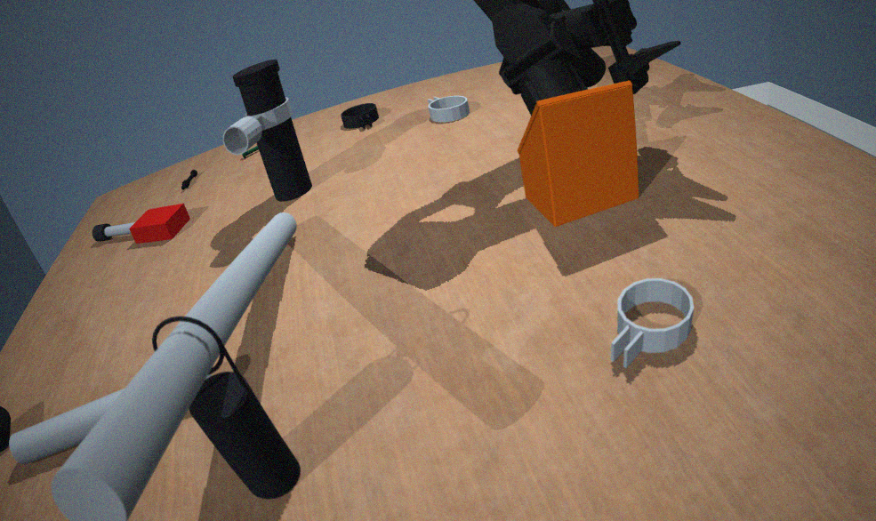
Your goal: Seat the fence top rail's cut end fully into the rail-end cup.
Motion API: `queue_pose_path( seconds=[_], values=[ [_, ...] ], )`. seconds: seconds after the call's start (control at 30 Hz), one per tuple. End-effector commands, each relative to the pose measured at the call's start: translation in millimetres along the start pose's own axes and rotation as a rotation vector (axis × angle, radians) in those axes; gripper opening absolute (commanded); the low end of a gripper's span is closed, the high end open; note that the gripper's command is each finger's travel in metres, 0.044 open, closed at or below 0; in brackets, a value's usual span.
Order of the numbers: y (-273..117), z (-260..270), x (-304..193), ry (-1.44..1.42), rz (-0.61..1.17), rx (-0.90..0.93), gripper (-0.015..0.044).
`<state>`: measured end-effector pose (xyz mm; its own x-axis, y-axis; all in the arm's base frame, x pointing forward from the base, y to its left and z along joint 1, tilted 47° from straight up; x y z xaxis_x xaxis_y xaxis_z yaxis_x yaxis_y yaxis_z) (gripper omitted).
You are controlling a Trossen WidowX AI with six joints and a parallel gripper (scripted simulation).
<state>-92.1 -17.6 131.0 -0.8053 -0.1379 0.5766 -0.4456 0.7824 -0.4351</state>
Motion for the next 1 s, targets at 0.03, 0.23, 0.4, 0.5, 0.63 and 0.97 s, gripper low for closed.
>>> queue_pose_path(
  seconds=[0.03,0.23,0.4,0.5,0.63,0.97],
  values=[
    [-1,1,1,-0.003,-0.008,0.010,0.0440],
    [-23,11,8,-0.051,-0.110,0.155,0.0440],
    [-50,18,11,-0.113,-0.215,0.316,0.0440],
    [-67,21,10,-0.154,-0.276,0.417,0.0440],
    [-90,22,7,-0.216,-0.354,0.554,0.0440],
    [-140,12,-11,-0.374,-0.510,0.853,0.0440]
  ],
)
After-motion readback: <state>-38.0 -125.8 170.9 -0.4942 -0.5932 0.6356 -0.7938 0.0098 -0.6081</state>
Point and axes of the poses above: the point midway between the two fingers, 35 mm back from their tips, its own y axis out along the fingers, its own z axis across the jaws, x = y × z, the point moved 10 cm from there along -y, back along the fingers, and after that the axes turned 12 degrees about y, right-handed, at the moved point
